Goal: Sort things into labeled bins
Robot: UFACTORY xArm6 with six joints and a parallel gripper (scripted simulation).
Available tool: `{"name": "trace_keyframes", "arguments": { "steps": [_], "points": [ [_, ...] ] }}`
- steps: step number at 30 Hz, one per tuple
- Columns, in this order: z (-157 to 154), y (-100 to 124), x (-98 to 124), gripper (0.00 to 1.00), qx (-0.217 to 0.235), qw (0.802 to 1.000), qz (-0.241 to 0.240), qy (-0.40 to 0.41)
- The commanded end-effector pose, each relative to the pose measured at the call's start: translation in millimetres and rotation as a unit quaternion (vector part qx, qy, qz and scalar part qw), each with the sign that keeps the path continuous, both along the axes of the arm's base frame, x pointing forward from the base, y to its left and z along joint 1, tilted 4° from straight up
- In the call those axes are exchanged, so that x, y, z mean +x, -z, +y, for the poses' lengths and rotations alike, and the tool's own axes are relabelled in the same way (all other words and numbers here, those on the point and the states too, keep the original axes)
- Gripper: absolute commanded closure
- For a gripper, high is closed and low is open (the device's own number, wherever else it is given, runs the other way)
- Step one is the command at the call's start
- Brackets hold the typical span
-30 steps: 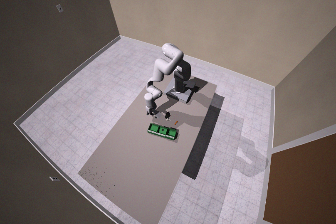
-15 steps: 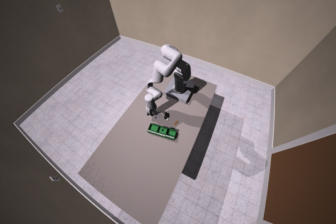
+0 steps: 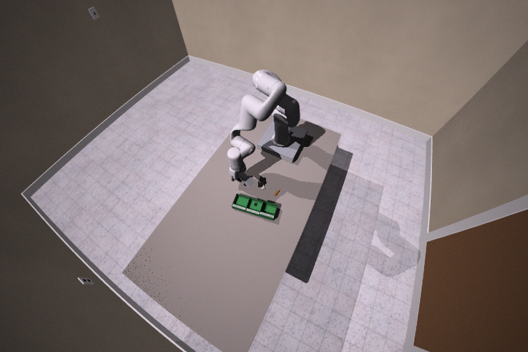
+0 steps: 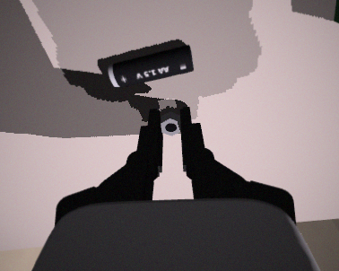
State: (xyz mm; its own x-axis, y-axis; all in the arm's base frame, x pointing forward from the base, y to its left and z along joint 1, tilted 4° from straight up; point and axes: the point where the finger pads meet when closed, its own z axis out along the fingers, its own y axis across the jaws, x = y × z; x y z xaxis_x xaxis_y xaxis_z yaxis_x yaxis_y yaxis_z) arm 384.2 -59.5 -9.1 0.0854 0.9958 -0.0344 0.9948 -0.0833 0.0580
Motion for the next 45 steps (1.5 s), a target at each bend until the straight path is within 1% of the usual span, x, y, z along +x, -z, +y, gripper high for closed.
{"name": "trace_keyframes", "arguments": {
  "steps": [1, 25, 33, 35, 45],
  "points": [
    [-0.2, -1.0, 1.2, 1.00, 0.000, 1.000, -0.002, 0.000],
    [-0.2, -1.0, 1.3, 1.00, 0.000, 1.000, -0.002, 0.000],
    [0.9, -27.6, -0.2, 1.00, 0.000, 1.000, -0.002, 0.000],
    [0.9, -27.6, -0.2, 1.00, 0.000, 1.000, -0.002, 0.000],
    [2.2, -60.9, -2.0, 1.00, 0.000, 1.000, -0.002, 0.000]
  ]
}}
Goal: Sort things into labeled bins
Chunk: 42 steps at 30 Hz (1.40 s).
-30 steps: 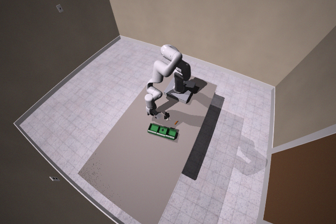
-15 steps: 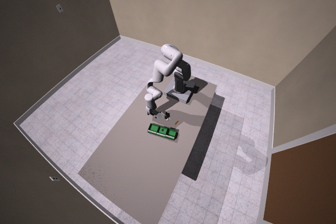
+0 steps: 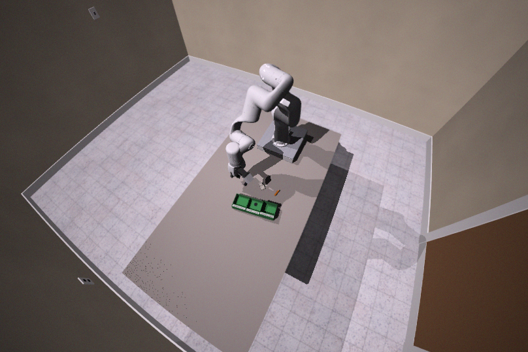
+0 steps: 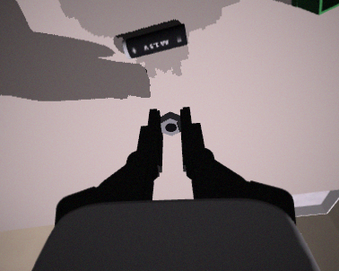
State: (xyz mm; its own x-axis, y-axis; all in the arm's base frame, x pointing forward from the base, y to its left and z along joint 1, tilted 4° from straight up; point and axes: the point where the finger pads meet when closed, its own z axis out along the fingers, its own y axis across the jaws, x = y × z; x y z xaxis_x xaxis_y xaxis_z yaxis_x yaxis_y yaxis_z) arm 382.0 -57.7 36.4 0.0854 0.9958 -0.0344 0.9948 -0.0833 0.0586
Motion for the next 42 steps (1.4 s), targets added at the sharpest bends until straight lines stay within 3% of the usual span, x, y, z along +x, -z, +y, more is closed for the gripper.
{"name": "trace_keyframes", "arguments": {
  "steps": [1, 24, 42],
  "points": [
    [0.4, -15.4, 0.2, 1.00, 0.000, 1.000, -0.001, 0.000],
    [0.6, -21.9, -0.4, 1.00, 0.000, 1.000, -0.001, 0.000],
    [87.4, -21.0, 41.4, 1.00, 0.000, 1.000, -0.002, 0.000]
  ]
}}
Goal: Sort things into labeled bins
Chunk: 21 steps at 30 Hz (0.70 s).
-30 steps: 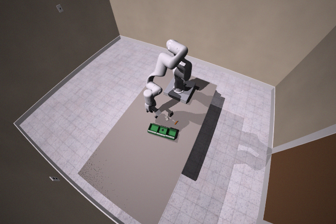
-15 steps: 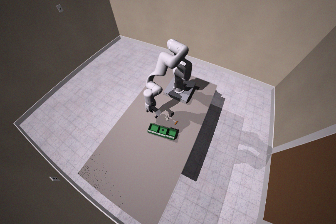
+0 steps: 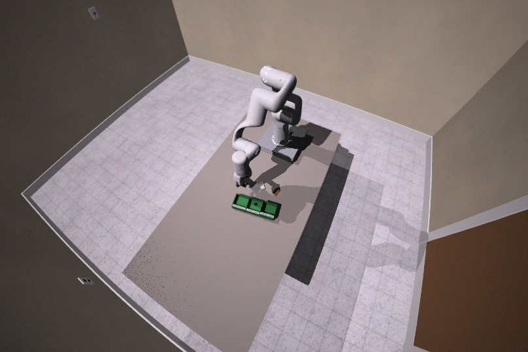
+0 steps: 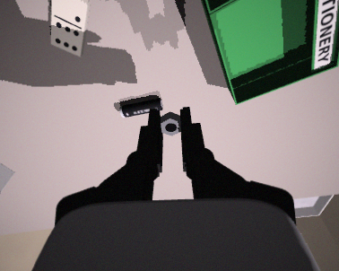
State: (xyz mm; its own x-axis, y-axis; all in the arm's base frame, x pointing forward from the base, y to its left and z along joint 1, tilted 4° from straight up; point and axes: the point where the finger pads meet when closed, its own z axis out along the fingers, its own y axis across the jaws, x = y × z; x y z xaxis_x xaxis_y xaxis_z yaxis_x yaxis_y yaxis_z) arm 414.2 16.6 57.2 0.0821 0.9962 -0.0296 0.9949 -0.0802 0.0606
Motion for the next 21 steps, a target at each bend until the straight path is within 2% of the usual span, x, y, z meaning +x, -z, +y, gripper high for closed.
{"name": "trace_keyframes", "arguments": {
  "steps": [1, 5, 7, 10, 14, 16, 17, 21],
  "points": [
    [18.6, -0.2, 11.9, 1.00, -0.002, 1.000, 0.000, 0.002],
    [39.4, 0.1, 21.9, 1.00, -0.002, 1.000, 0.000, 0.002],
    [39.4, 0.1, 21.9, 1.00, -0.002, 1.000, 0.000, 0.002],
    [55.7, 0.2, 29.7, 1.00, -0.006, 0.997, 0.002, -0.073],
    [77.3, 0.4, 40.2, 1.00, -0.010, 0.992, 0.004, -0.126],
    [77.3, 0.4, 40.2, 1.00, -0.010, 0.992, 0.004, -0.126],
    [82.7, 0.5, 42.8, 1.00, -0.012, 0.985, 0.005, -0.170],
    [104.4, 0.7, 53.3, 1.00, -0.013, 0.980, 0.007, -0.197]
  ]
}}
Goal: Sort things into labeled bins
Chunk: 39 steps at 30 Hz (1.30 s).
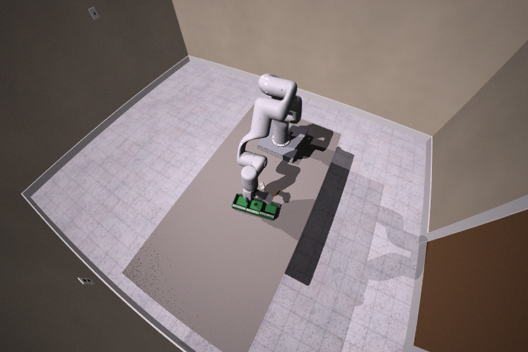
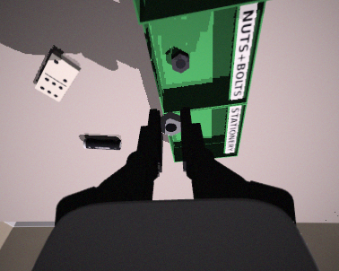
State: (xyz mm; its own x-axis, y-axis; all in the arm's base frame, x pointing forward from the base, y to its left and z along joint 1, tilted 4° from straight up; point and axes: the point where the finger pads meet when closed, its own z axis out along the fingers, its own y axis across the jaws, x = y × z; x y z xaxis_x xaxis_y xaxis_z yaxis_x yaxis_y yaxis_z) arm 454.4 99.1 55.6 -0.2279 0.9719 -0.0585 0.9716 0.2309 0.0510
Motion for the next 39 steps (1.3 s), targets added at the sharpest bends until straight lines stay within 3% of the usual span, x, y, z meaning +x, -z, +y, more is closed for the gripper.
{"name": "trace_keyframes", "arguments": {
  "steps": [1, 20, 39],
  "points": [
    [27.3, -0.9, 15.7, 1.00, 0.001, 0.999, 0.004, -0.042],
    [30.9, -0.9, 17.8, 1.00, 0.001, 0.999, 0.004, -0.042],
    [29.5, 33.1, 19.7, 1.00, 0.001, 0.999, 0.004, -0.042]
  ]
}}
